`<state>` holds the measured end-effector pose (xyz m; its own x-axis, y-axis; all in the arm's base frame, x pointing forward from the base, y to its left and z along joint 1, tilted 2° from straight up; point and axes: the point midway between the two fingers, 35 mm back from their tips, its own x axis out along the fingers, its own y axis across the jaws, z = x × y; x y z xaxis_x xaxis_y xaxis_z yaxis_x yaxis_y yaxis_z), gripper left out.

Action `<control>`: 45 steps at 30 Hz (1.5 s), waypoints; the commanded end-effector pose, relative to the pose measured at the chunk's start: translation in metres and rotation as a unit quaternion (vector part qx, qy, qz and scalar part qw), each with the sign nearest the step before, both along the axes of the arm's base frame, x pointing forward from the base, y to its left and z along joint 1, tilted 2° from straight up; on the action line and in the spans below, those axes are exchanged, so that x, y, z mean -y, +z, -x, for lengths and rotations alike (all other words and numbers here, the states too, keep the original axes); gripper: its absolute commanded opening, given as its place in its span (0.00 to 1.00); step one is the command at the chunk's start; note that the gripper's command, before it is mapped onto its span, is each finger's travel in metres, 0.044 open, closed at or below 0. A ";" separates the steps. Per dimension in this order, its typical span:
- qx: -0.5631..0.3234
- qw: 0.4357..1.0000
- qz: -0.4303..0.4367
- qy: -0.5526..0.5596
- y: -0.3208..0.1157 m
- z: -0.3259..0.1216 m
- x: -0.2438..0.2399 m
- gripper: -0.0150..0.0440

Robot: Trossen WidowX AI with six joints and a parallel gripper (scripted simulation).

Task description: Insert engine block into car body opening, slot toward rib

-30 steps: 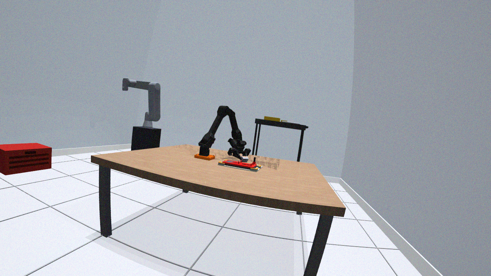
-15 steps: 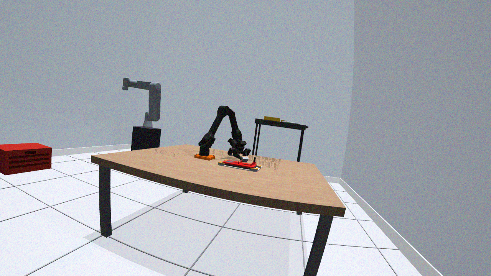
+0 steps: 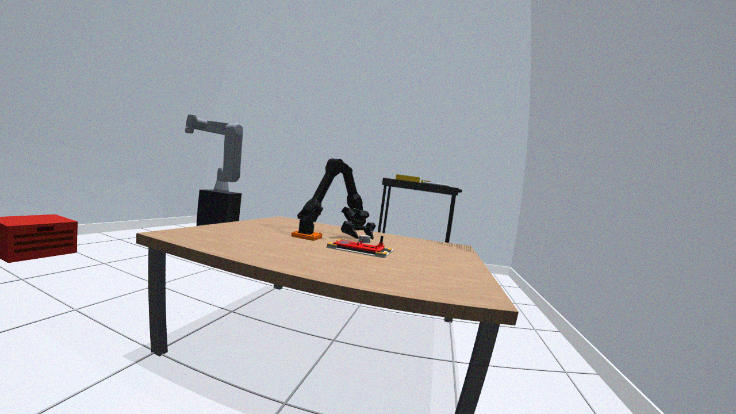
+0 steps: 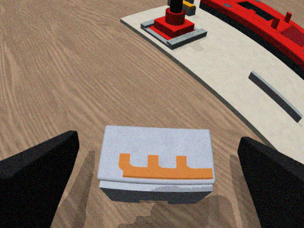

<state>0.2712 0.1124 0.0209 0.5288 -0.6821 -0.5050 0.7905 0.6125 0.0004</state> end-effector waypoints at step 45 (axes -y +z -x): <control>-0.273 0.950 0.079 0.129 0.024 0.015 -0.012 1.00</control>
